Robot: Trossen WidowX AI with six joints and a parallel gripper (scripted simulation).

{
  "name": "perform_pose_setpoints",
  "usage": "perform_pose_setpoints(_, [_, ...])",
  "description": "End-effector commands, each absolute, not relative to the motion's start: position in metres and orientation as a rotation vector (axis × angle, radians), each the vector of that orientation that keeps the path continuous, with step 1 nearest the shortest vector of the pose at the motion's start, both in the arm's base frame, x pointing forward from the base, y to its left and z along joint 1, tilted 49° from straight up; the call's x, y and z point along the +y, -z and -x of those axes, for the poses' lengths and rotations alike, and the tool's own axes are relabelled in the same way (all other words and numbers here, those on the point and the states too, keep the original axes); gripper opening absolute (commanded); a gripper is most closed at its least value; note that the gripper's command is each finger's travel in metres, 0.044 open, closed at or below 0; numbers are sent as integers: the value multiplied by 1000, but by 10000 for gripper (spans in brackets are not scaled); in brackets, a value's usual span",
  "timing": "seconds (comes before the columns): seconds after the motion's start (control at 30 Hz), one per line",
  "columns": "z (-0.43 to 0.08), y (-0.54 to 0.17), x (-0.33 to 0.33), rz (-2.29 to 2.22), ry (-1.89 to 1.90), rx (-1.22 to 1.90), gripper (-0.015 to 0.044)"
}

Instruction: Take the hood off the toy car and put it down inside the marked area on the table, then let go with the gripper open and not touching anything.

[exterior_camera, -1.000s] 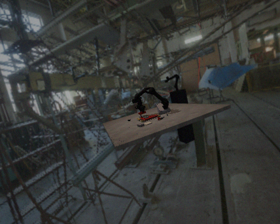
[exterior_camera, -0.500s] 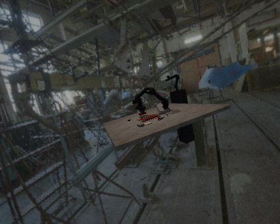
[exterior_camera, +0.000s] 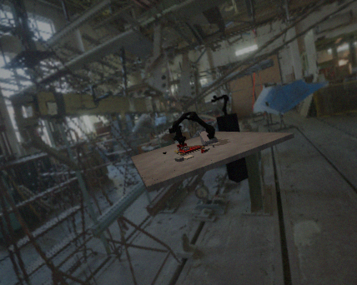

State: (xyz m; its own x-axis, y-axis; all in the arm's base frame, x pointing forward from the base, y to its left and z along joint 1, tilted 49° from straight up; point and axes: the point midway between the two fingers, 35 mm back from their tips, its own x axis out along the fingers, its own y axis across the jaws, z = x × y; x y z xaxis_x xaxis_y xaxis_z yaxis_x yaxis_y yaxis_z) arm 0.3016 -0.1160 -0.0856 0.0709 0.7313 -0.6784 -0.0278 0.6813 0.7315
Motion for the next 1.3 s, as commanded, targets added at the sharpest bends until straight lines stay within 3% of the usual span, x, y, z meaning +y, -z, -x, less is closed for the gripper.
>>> perform_pose_setpoints(0.0, [-301,88,-113,-644,-632,1397,0])
perform_pose_setpoints(1.27, [-302,100,-99,-645,-633,1397,0])
